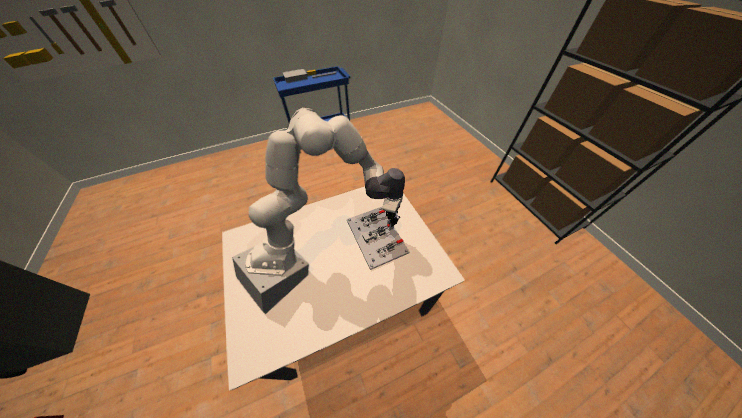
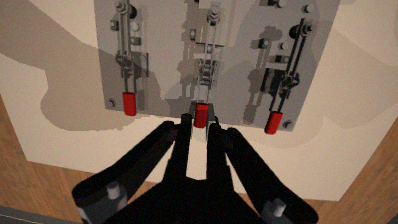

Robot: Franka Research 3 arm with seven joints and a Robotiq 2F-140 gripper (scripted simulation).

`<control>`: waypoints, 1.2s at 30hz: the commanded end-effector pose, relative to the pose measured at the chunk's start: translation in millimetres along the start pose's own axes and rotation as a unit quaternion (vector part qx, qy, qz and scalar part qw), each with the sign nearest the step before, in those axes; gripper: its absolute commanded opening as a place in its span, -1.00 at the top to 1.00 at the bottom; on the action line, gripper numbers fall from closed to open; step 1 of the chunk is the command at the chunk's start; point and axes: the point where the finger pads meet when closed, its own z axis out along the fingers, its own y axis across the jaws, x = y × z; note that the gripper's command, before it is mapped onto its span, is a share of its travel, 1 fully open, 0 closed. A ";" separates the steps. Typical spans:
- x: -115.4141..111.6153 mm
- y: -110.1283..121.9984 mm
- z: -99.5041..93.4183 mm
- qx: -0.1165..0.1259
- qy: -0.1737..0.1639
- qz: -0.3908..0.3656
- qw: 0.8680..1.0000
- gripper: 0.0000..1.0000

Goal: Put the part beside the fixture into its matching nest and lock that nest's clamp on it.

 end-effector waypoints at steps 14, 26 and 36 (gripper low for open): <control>0.0 -0.5 1.5 0.000 0.000 0.004 1.000 1.00; 0.0 -0.5 1.5 0.000 0.000 0.004 1.000 0.44; 0.0 -0.5 1.5 0.000 0.000 0.004 1.000 0.44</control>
